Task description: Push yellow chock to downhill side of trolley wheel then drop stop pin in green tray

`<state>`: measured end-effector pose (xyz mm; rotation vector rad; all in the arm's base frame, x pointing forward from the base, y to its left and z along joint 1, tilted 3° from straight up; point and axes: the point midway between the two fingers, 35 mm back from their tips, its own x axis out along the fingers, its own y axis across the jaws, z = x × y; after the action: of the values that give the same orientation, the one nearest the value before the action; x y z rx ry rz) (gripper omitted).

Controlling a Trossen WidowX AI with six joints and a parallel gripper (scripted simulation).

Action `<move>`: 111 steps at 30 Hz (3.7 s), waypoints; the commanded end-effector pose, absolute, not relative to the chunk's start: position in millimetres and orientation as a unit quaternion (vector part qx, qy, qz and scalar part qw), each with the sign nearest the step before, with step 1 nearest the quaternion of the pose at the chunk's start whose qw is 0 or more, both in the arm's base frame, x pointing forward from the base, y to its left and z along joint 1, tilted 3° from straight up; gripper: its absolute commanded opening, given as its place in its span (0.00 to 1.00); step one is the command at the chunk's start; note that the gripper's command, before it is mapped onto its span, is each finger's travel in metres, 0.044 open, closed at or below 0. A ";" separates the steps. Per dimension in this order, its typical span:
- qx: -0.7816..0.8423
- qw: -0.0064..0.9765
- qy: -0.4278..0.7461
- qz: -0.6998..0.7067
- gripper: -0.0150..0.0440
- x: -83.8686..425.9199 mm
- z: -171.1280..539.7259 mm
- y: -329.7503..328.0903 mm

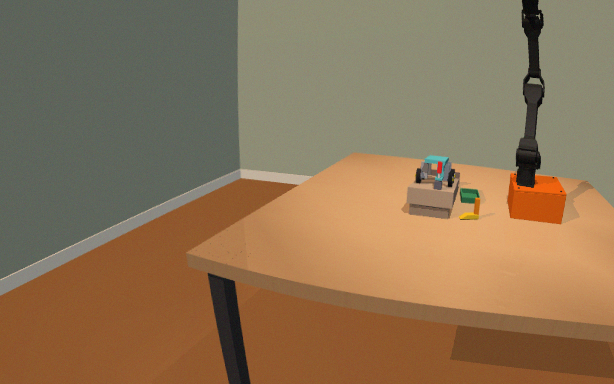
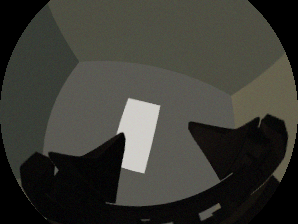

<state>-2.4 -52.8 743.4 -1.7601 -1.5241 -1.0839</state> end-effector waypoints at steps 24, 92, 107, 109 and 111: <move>-0.701 -0.328 -0.409 -0.483 0.58 35.9 643.3 159.6; 0.614 -0.381 -0.326 -0.610 0.58 151.7 73.5 146.2; 0.614 -0.381 -0.326 -0.610 0.58 155.0 47.8 149.7; 0.614 -0.381 -0.326 -0.610 0.58 154.9 42.7 149.7; 0.614 -0.381 -0.326 -0.610 0.58 154.5 36.8 149.6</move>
<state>156.9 151.0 49.0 -1.5683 0.8191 1.5433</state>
